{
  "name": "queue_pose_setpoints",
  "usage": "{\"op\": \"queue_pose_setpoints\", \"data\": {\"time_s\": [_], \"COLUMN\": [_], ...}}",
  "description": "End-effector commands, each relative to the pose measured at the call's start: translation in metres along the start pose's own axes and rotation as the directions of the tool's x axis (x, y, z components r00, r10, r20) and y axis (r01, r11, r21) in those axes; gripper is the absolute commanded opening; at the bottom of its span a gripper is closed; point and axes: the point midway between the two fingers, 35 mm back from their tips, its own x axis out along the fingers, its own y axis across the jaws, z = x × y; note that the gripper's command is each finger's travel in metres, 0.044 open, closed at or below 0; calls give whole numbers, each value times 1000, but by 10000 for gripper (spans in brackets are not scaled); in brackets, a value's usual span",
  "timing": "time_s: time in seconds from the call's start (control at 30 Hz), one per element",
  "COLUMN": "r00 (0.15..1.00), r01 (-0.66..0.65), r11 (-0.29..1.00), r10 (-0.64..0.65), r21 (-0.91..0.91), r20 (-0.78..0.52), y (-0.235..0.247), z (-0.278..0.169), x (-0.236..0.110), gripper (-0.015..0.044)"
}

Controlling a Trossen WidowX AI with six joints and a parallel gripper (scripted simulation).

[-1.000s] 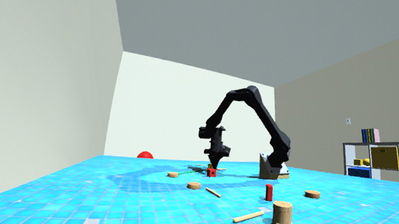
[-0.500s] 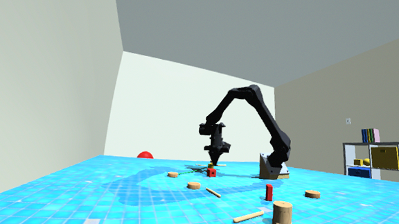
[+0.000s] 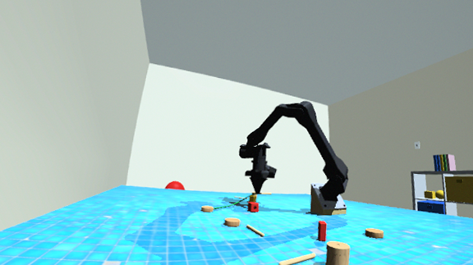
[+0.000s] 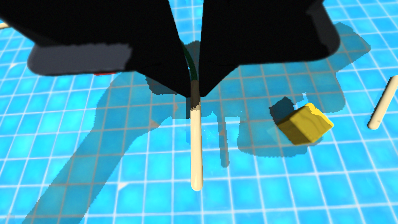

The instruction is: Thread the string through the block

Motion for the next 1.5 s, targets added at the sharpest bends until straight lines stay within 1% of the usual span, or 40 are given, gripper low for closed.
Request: {"op": "queue_pose_setpoints", "data": {"time_s": [0.0,0.2,0.23,0.5,0.57,0.77,1.0,1.23,1.47], "r00": [1000,1000,1000,1000,1000,1000,1000,1000,1000], "r01": [-7,-6,0,-1,-1,-2,-3,-4,-4], "r11": [1000,1000,1000,1000,1000,972,882,735,540], "r10": [7,6,0,1,1,2,3,4,7], "r21": [-10,-10,0,-1,-25,-234,-471,-678,-842], "r20": [0,0,0,-1,-1,-1,-1,-1,-1], "y": [1,0,0,0,0,1,2,3,4], "z": [-1,0,0,0,0,-5,-11,-17,-23], "x": [-7,-14,-9,-10,-10,-10,-11,-12,-12], "gripper": [0,0,0,0,0,0,0,0,0]}}
